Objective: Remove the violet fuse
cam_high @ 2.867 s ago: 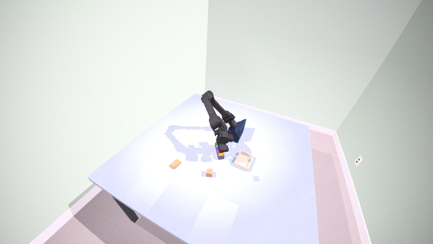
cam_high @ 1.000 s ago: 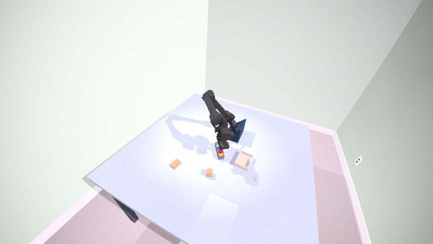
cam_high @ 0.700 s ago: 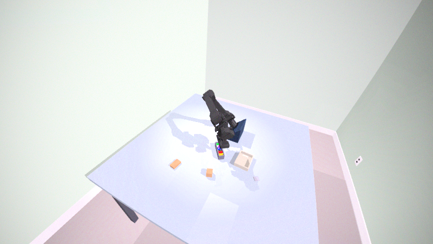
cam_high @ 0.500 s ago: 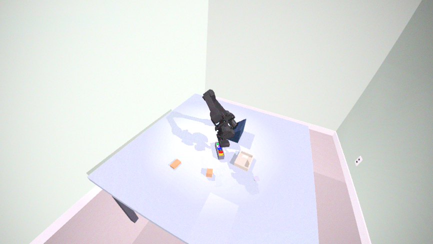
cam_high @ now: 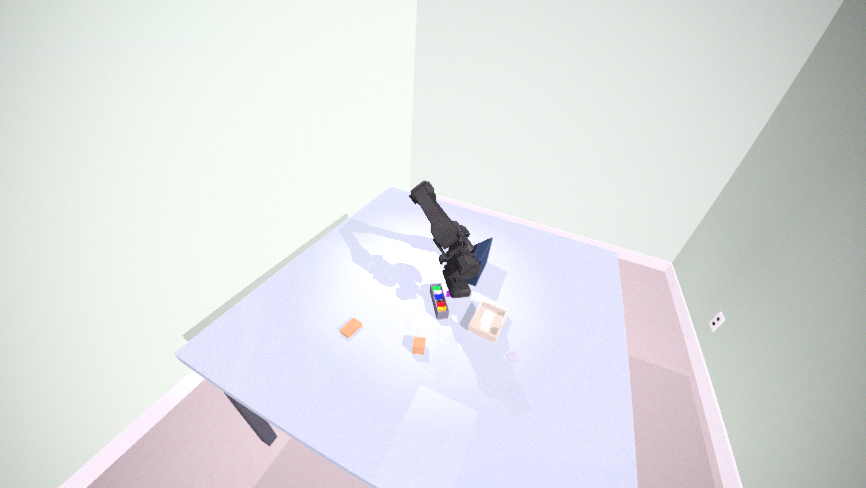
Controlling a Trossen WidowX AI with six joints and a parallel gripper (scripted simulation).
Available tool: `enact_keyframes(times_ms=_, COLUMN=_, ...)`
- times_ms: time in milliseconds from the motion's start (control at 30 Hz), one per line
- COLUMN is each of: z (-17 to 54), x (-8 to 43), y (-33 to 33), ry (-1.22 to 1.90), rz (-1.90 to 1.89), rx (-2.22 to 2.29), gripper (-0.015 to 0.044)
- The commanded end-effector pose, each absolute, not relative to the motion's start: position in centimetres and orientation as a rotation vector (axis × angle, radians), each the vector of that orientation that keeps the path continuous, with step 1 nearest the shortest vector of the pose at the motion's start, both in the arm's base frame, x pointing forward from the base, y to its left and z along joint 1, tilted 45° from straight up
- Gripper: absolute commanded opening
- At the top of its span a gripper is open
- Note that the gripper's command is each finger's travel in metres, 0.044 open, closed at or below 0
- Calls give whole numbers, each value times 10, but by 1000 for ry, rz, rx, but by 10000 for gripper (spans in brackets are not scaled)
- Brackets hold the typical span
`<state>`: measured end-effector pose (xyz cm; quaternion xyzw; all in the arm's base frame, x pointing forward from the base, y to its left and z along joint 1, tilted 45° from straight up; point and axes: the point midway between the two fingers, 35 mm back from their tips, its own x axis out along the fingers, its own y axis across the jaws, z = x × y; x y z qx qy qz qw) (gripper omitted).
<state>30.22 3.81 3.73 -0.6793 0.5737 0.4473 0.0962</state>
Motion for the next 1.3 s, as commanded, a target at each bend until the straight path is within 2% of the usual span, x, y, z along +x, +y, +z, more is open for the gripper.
enact_keyframes(times_ms=0, z=20, x=306, y=57, ry=1698, rz=1328, rx=-2007, gripper=0)
enact_keyframes(times_ms=667, z=-64, x=300, y=138, ry=1702, rz=1324, rx=-2005, gripper=0)
enact_keyframes(times_ms=1267, z=-79, x=299, y=129, ry=1703, rz=1323, rx=-2005, gripper=0)
